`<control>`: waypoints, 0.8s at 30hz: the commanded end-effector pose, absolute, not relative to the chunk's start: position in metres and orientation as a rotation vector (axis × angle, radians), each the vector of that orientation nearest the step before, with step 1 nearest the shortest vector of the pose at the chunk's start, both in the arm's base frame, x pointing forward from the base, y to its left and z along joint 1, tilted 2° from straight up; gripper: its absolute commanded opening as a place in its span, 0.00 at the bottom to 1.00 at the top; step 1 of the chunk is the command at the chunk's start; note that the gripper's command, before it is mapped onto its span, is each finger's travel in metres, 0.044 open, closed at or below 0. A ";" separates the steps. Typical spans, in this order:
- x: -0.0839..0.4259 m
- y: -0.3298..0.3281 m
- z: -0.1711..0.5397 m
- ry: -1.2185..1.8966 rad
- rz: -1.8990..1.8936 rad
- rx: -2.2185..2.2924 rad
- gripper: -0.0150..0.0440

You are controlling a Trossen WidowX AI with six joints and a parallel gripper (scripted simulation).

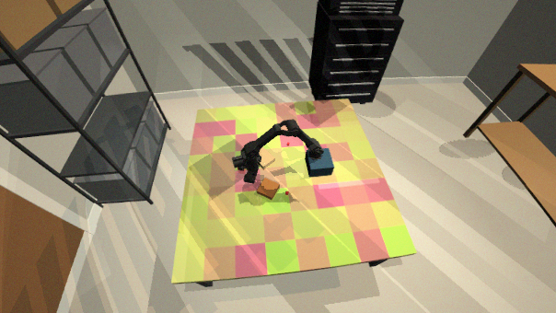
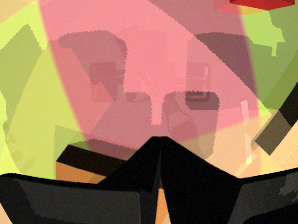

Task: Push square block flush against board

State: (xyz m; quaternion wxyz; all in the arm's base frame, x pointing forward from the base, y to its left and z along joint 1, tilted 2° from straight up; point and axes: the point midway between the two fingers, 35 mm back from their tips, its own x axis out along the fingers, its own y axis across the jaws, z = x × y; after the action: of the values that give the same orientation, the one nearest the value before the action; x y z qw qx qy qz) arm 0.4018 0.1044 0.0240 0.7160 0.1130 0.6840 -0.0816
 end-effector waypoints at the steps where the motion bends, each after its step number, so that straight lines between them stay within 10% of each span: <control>1: 0.402 0.118 0.024 1.525 -0.078 0.144 0.25; 24: 0.399 0.190 0.027 1.451 0.531 -0.486 0.25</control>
State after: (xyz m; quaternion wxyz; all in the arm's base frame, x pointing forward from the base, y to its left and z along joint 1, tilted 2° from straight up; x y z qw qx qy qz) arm 0.4014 0.1802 0.0322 0.7057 -0.1763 0.6561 0.2009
